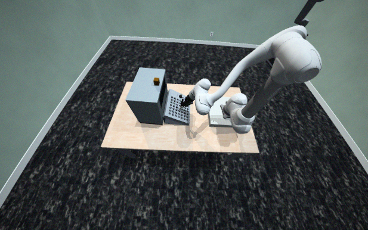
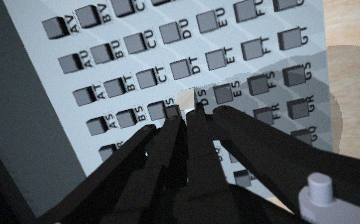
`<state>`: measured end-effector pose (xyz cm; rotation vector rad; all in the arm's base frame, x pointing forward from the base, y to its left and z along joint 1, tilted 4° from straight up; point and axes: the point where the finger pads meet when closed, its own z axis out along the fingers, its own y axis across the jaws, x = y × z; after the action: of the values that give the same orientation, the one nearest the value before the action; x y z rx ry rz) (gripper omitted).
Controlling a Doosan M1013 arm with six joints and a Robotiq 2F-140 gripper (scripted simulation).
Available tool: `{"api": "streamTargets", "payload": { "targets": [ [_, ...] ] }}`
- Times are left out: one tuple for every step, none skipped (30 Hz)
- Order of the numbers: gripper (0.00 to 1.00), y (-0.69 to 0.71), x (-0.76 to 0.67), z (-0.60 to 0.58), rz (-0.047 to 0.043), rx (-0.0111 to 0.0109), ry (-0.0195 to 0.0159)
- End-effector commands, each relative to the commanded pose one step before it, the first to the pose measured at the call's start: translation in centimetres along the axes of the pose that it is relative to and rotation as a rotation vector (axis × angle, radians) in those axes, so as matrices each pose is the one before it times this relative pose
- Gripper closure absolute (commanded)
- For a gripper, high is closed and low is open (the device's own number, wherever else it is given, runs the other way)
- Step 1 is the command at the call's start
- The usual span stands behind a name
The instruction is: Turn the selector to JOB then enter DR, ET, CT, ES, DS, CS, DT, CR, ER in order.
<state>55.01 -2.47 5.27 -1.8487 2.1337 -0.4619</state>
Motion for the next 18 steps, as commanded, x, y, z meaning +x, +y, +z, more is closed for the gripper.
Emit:
{"api": "streamTargets", "payload": {
  "targets": [
    [1.00,-0.002,-0.004,0.012,0.00007,0.00005,-0.00020],
    [1.00,0.000,0.000,0.000,0.00000,0.00000,0.00000],
    [1.00,0.000,0.000,0.000,0.00000,0.00000,0.00000],
    [1.00,0.000,0.000,0.000,0.00000,0.00000,0.00000],
    [1.00,0.000,0.000,0.000,0.00000,0.00000,0.00000],
    [1.00,0.000,0.000,-0.001,0.00000,0.00000,0.00000],
    [1.00,0.000,0.000,-0.005,0.00000,0.00000,0.00000],
    [1.00,0.000,0.000,-0.013,0.00000,0.00000,0.00000],
    [1.00,0.000,0.000,-0.023,0.00000,0.00000,0.00000],
    [1.00,0.000,0.000,-0.036,0.00000,0.00000,0.00000],
    [1.00,0.000,0.000,-0.050,0.00000,0.00000,0.00000],
    [1.00,0.000,0.000,-0.066,0.00000,0.00000,0.00000],
    [1.00,0.000,0.000,-0.082,0.00000,0.00000,0.00000],
    [1.00,0.000,0.000,-0.098,0.00000,0.00000,0.00000],
    [1.00,0.000,0.000,-0.113,0.00000,0.00000,0.00000],
    [1.00,0.000,0.000,-0.129,0.00000,0.00000,0.00000],
    [1.00,0.000,0.000,-0.142,0.00000,0.00000,0.00000],
    [1.00,0.001,0.000,-0.155,0.00000,0.00000,0.00000]
  ]
}}
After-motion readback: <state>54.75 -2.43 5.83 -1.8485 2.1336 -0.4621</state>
